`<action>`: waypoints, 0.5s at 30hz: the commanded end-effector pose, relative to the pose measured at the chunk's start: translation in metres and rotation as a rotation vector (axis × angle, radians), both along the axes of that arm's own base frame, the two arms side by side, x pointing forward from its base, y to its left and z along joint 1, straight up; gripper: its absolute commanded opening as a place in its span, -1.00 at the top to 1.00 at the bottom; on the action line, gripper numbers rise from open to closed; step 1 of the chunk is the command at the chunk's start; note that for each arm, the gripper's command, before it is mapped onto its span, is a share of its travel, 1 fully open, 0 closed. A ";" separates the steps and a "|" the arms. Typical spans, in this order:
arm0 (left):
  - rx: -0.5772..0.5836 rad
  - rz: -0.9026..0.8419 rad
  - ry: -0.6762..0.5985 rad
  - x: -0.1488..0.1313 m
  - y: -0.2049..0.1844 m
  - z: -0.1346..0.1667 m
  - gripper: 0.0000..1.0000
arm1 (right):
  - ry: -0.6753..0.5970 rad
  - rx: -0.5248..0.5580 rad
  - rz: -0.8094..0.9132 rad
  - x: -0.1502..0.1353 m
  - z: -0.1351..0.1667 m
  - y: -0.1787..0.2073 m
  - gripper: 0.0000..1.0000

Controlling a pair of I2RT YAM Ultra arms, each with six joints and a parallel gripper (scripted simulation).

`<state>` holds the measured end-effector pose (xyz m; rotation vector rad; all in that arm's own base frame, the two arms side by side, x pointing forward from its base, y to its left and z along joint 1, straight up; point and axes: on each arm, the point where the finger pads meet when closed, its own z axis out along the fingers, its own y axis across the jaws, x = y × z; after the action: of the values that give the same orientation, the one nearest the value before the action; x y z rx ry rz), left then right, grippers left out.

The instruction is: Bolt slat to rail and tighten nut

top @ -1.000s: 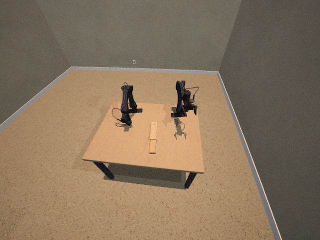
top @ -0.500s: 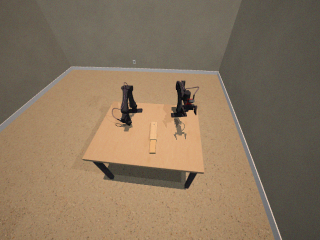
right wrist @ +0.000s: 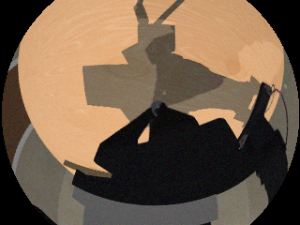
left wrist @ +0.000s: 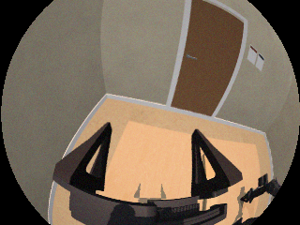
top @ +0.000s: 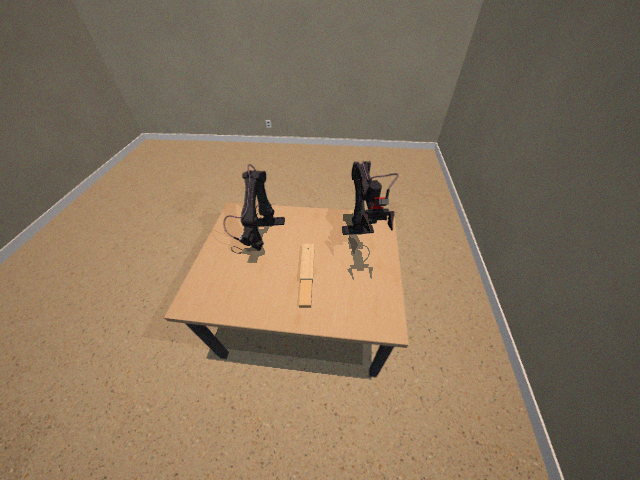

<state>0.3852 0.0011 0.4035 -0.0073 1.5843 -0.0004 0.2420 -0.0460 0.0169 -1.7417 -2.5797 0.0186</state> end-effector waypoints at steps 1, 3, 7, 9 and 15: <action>0.005 -0.004 -0.026 -0.005 0.000 0.008 -1.00 | -0.037 -0.007 -0.002 0.008 0.020 -0.002 0.75; 0.005 -0.004 -0.026 -0.005 0.000 0.008 -1.00 | -0.037 -0.008 -0.002 0.008 0.023 -0.002 0.75; 0.005 -0.004 -0.026 -0.005 0.000 0.008 -1.00 | -0.038 -0.008 -0.002 0.008 0.027 -0.002 0.75; 0.005 -0.004 -0.026 -0.005 0.000 0.008 -1.00 | -0.038 -0.008 -0.003 0.008 0.028 -0.002 0.75; 0.005 -0.004 -0.026 -0.005 0.000 0.008 -1.00 | -0.039 -0.008 -0.003 0.008 0.036 -0.002 0.75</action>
<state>0.3852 0.0011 0.4035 -0.0073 1.5843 -0.0004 0.2437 -0.0464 0.0336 -1.7428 -2.5813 0.0174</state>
